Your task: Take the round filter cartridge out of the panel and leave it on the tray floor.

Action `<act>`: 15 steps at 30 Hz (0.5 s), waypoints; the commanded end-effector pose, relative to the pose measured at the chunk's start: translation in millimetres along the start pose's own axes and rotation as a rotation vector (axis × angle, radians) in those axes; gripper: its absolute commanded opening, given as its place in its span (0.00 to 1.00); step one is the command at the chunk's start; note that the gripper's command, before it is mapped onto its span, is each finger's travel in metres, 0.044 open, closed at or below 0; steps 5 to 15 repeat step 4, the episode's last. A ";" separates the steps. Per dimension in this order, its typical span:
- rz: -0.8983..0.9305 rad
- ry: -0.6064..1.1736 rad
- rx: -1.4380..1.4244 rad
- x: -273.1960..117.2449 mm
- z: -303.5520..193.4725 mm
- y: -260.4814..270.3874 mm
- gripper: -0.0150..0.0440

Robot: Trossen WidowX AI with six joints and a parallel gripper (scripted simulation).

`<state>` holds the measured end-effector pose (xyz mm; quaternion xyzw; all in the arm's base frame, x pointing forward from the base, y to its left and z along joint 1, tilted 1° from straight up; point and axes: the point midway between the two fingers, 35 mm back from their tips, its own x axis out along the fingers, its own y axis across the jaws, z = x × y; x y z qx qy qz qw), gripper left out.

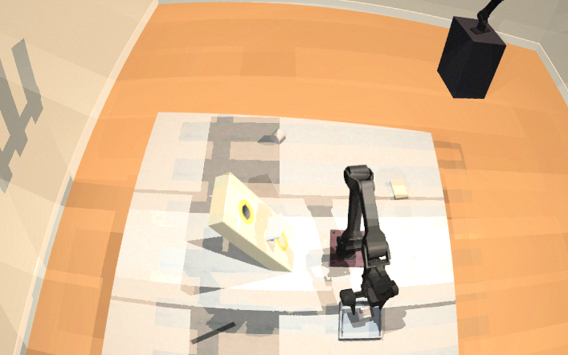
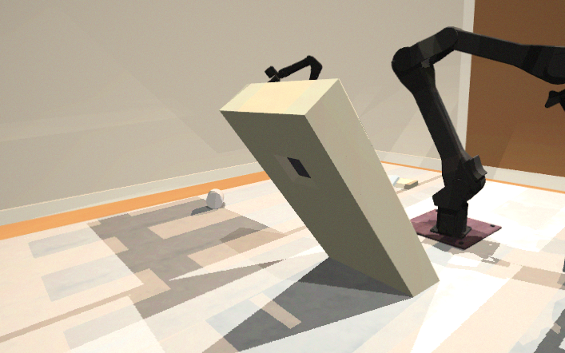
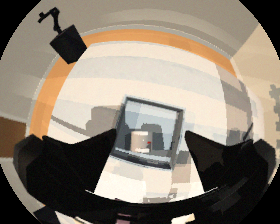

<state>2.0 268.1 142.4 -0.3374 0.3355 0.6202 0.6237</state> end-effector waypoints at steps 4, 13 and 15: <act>0.000 0.004 0.000 1.0 -0.7 0.0 1.00; 0.000 0.004 0.000 1.0 -0.7 0.0 1.00; 0.000 0.004 0.000 1.0 -0.7 0.0 1.00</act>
